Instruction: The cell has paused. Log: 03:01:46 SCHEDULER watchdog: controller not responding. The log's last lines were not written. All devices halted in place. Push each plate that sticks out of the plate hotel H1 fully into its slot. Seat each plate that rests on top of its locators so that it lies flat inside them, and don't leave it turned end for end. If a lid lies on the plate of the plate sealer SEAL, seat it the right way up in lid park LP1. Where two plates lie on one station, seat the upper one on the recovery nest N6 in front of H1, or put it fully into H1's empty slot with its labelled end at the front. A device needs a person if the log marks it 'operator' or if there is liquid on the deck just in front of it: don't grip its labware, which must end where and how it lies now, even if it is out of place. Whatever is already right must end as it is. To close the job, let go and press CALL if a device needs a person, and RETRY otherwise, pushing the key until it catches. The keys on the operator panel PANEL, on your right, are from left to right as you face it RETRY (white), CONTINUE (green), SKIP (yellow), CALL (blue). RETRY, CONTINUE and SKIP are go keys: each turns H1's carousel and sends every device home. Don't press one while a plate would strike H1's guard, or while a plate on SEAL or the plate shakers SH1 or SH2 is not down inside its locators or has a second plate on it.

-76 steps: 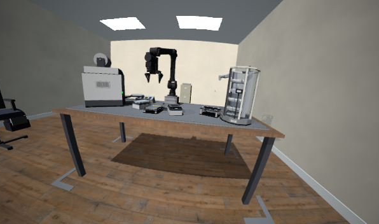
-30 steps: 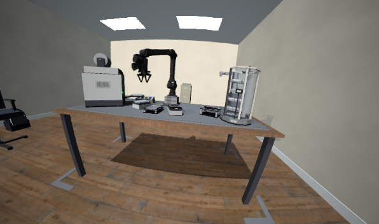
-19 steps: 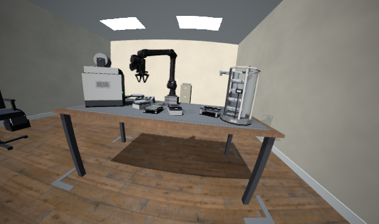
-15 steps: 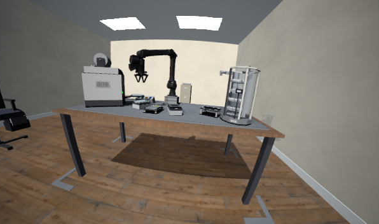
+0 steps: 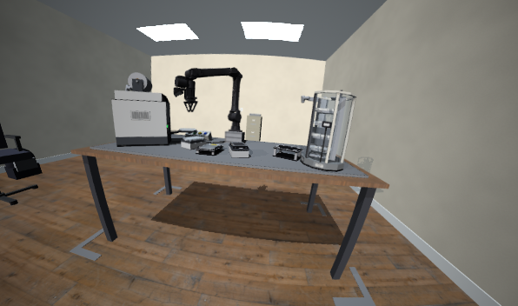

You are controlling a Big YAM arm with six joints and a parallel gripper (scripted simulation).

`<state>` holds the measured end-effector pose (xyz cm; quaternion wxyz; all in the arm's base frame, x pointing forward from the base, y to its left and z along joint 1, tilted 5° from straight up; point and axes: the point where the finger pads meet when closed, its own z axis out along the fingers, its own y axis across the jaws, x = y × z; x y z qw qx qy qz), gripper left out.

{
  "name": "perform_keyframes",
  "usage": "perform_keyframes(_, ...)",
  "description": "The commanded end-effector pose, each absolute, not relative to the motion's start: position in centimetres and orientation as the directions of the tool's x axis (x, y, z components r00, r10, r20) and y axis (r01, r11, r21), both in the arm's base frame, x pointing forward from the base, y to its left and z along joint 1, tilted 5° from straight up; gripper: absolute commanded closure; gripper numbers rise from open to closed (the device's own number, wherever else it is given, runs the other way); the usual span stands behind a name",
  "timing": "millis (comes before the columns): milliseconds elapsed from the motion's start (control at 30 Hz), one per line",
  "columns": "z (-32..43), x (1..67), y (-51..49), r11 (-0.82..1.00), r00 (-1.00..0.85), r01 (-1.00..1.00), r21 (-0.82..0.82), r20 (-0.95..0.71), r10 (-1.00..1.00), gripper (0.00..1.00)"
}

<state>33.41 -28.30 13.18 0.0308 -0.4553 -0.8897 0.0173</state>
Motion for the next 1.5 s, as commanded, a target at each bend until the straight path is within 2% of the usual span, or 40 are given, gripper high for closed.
perform_keyframes(0, 13.8, 31.9, -29.6, 0.48, -0.48, 0.875, -0.059, 0.01, 0.877, 0.0)
perform_keyframes(1433, 14.6, 22.8, -38.1, 0.498, -0.499, 0.865, -0.065, 0.007, 0.867, 0.0)
perform_keyframes(1467, 14.4, 22.0, -37.4, 0.458, -0.458, 0.887, -0.065, 0.011, 0.889, 0.0)
